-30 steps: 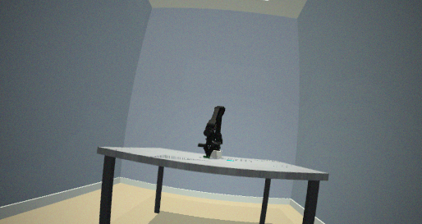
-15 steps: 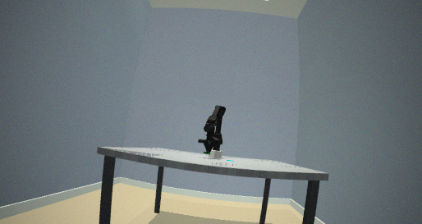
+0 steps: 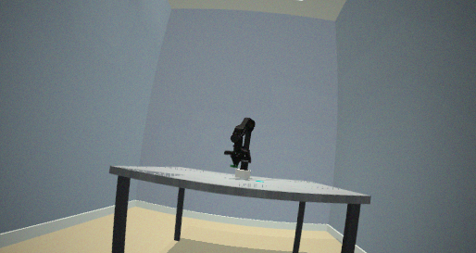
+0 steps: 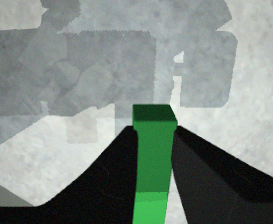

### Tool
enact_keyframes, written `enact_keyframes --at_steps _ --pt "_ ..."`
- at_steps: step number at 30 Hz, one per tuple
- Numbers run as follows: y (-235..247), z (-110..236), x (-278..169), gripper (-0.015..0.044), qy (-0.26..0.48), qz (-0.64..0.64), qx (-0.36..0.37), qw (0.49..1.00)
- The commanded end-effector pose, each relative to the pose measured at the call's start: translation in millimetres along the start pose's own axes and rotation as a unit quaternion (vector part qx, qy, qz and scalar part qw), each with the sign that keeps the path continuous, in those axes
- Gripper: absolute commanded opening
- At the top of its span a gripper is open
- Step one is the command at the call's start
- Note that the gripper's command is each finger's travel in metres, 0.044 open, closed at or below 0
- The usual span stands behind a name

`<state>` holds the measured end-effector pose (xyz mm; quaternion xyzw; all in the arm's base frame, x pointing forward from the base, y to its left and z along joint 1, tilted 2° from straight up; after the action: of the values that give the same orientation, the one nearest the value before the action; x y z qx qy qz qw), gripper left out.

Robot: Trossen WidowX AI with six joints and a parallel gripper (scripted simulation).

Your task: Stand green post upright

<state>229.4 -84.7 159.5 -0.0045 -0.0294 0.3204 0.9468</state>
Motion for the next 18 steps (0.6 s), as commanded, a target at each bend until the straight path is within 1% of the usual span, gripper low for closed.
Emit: enact_keyframes --at_steps 1,9,18 --pt "0.9 14.7 -0.8 0.0023 0.000 0.002 -0.002 1.000" --pt "5.1 38.0 -3.2 0.0023 0.000 0.002 -0.002 1.000" --pt "11.8 40.4 11.6 0.0023 0.000 0.024 -0.002 1.000"
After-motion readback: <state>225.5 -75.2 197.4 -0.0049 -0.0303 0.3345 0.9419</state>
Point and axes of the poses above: the point midway between the two fingers, 35 mm back from their tips, its own z axis back along the fingers, its own y axis across the jaws, x = y × z, the point moved 9 cm from there along z, back along the fingers, and after that the axes turned 4 degrees about z, right-handed, at the moved point
